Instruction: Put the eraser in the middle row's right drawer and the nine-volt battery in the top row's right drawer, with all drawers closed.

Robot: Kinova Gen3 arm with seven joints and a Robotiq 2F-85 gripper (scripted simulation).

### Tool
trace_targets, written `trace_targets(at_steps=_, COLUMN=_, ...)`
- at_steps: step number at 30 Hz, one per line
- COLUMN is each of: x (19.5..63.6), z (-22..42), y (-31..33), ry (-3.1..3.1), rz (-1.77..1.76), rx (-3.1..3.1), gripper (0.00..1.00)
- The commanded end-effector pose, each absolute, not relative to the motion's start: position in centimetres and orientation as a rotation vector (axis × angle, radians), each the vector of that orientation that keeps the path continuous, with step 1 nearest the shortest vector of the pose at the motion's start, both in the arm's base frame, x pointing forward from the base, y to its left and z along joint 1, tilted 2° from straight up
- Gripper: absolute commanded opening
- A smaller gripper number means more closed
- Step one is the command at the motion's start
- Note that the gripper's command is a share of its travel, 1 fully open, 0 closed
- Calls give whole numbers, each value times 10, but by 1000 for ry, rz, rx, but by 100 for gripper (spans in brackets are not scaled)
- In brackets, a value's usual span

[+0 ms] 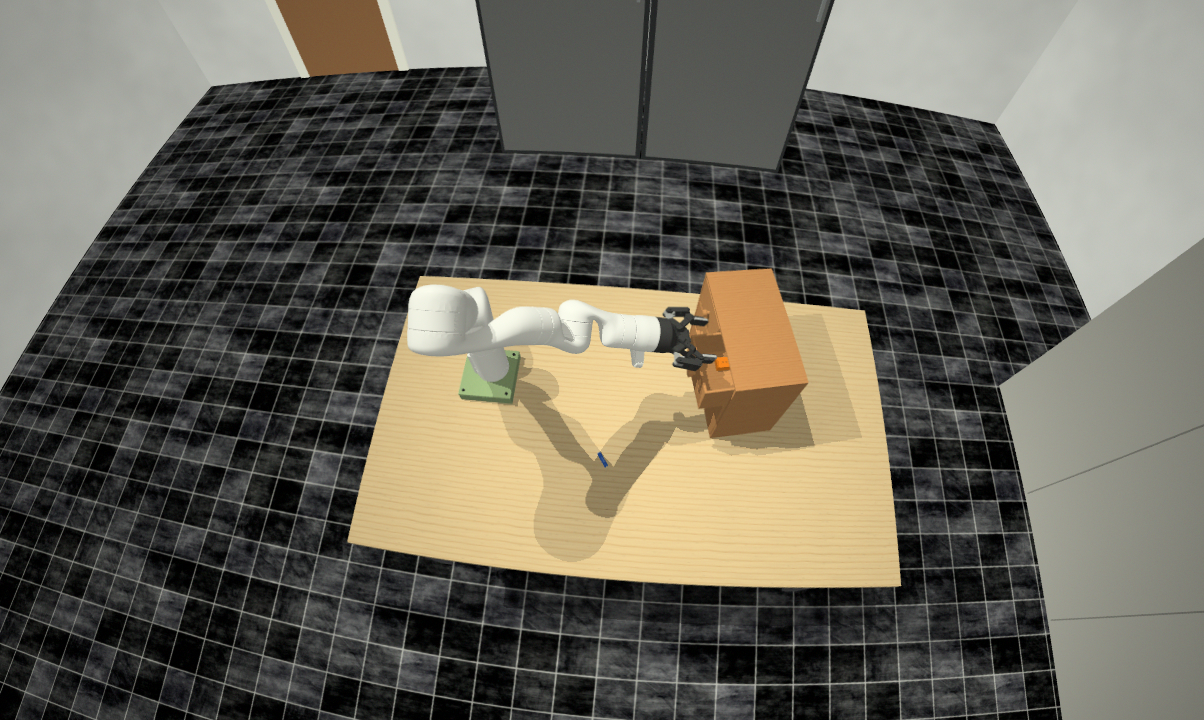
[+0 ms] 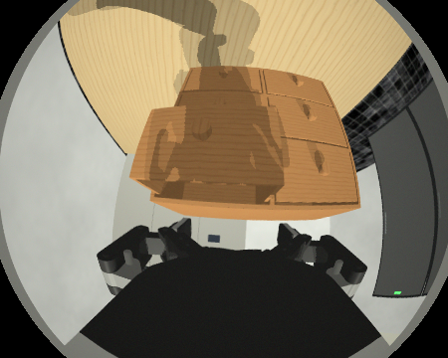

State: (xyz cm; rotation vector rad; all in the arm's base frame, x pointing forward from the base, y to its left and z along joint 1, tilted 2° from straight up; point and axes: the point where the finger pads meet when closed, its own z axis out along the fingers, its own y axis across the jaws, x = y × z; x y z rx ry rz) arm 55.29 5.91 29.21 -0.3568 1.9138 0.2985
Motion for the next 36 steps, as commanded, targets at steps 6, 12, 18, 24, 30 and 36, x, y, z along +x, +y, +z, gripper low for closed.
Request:
trace_targets(at_steps=6, x=542, z=294, y=53, ry=1913, rz=296, rx=-355, gripper=100)
trace_targets(at_steps=12, x=525, z=295, y=46, ry=1913, rz=296, rx=-355, gripper=100)
trace_targets(at_steps=18, x=511, z=296, y=40, ry=1913, rz=296, rx=-355, gripper=100)
trace_targets(at_steps=24, x=488, z=298, y=31, ry=1913, rz=296, rx=-355, gripper=100)
trace_targets(at_steps=30, x=466, z=300, y=22, ry=1913, rz=296, rx=-355, gripper=100)
trace_targets(at_steps=36, x=453, z=301, y=16, ry=1913, rz=296, rx=-355, gripper=100)
